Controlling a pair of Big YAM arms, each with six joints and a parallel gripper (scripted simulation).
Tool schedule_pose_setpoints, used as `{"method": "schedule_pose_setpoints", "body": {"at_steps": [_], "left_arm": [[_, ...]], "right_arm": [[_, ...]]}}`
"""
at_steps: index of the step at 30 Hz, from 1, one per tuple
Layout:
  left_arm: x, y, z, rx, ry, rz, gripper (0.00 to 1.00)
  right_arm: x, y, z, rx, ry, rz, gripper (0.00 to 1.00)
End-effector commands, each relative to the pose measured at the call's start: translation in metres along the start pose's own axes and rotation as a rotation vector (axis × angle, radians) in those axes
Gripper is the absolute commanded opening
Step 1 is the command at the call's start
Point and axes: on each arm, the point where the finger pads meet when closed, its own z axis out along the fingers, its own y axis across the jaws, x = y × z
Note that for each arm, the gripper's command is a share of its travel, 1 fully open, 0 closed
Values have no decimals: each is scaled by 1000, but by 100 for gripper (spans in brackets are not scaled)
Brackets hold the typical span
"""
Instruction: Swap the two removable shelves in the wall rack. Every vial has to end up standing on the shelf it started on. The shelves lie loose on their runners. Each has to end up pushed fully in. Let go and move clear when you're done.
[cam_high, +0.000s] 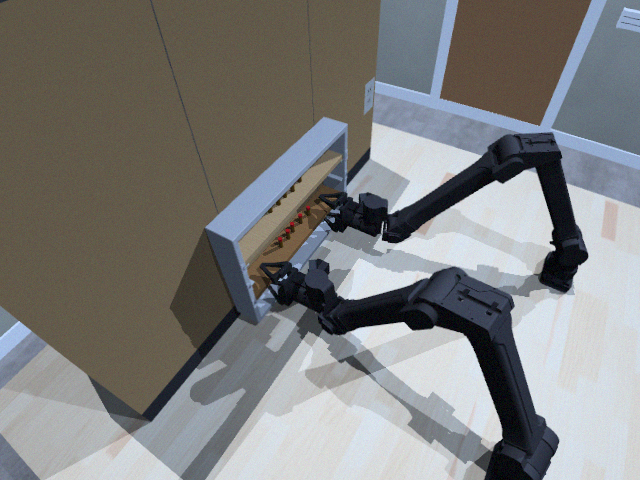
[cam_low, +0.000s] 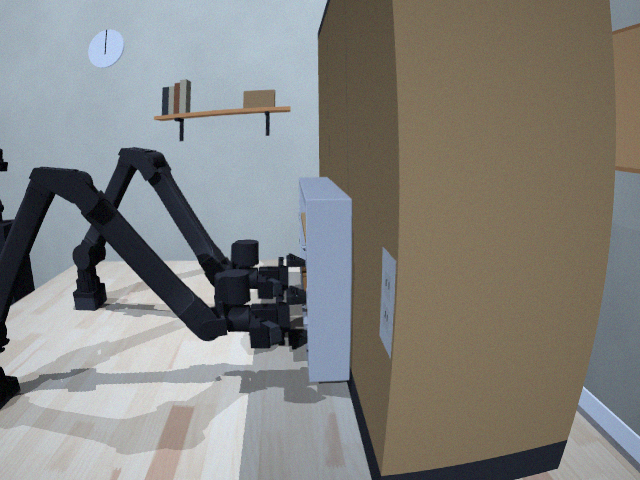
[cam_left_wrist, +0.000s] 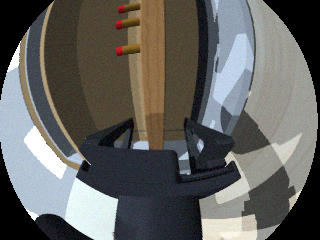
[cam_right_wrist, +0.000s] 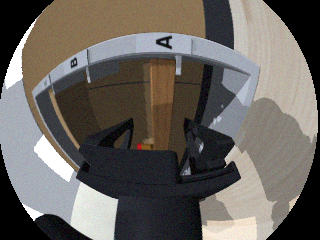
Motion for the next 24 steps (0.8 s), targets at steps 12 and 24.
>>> {"method": "schedule_pose_setpoints", "body": {"at_steps": [12, 24], "left_arm": [[-12, 34, -44, -59, -17, -2, 84], [-2, 31, -56, -59, -125, -8, 84]], "right_arm": [[9, 28, -51, -44, 16, -3, 84], [-1, 1, -51, -12, -6, 7, 84]]}}
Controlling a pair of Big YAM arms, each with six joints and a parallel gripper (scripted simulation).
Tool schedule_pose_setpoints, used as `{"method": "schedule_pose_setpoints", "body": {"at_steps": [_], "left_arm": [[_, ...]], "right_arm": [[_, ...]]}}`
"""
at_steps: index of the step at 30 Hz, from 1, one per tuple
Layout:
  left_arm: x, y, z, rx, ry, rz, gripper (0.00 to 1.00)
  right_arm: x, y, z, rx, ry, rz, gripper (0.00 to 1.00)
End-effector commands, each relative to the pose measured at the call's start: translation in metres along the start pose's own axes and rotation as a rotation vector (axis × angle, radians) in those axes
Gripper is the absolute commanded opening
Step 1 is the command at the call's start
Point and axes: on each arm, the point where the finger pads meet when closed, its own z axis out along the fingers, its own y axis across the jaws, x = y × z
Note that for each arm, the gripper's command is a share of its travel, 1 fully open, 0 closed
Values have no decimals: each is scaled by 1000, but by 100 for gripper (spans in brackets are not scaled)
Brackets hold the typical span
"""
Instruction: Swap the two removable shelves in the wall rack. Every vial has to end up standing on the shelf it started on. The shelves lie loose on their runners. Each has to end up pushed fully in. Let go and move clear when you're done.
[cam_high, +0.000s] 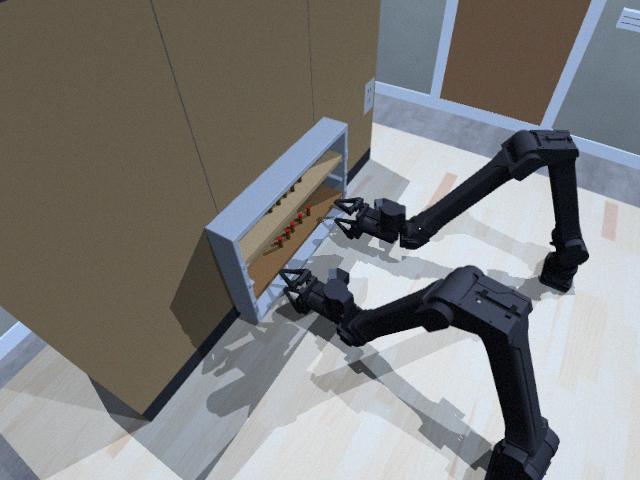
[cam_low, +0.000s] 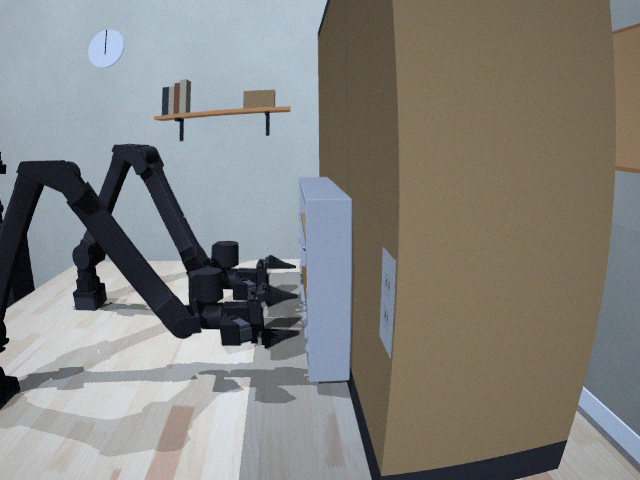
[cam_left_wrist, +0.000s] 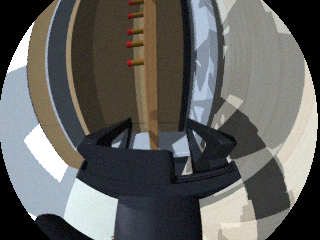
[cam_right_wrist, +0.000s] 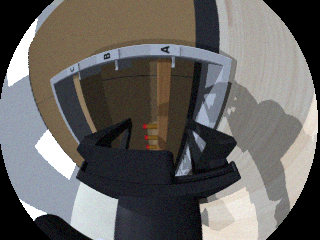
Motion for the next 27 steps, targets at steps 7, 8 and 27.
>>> {"method": "schedule_pose_setpoints", "body": {"at_steps": [7, 8, 27], "left_arm": [[-7, 45, -4, -73, -214, -2, 84], [-7, 45, -4, -73, -214, -2, 84], [-39, 64, -7, -89, -535, 10, 84]], "right_arm": [[-5, -6, 6, -3, -9, 5, 84], [-5, -6, 6, -3, -9, 5, 84], [-4, -6, 6, -3, -8, 5, 84]]}}
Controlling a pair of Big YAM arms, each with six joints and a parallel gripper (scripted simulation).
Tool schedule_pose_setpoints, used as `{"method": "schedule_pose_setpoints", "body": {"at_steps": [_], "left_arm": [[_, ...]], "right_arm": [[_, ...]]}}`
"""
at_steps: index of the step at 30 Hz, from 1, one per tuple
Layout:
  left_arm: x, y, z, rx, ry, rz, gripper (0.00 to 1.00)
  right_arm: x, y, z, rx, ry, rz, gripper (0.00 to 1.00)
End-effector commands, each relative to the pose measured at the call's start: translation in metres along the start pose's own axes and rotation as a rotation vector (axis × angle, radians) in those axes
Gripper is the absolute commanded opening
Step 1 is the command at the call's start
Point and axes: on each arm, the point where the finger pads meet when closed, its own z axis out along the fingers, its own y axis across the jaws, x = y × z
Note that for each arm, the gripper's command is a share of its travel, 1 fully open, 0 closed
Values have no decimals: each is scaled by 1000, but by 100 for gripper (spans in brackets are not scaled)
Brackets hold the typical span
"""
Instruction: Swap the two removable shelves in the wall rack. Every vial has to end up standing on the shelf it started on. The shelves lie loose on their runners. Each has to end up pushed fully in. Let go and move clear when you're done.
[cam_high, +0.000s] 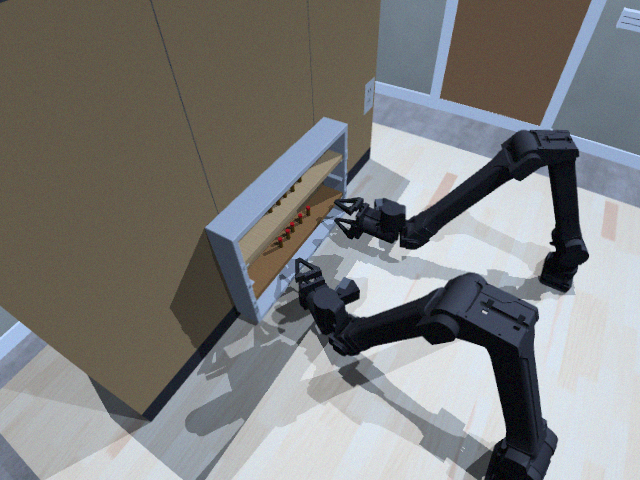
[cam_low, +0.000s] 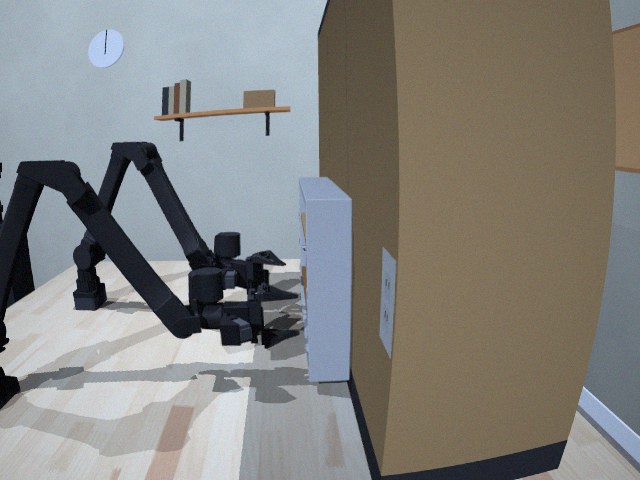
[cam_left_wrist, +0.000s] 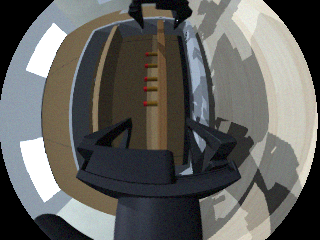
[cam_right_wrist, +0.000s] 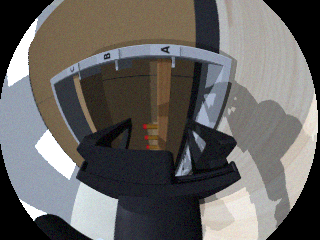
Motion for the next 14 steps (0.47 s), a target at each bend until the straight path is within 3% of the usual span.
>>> {"method": "schedule_pose_setpoints", "body": {"at_steps": [1, 14], "left_arm": [[11, 46, 12, -72, -28, 31, 84], [6, 44, 14, -71, -34, 30, 84]], "right_arm": [[-4, -6, 5, -3, -8, 5, 84], [-4, -6, 5, -3, -8, 5, 84]]}}
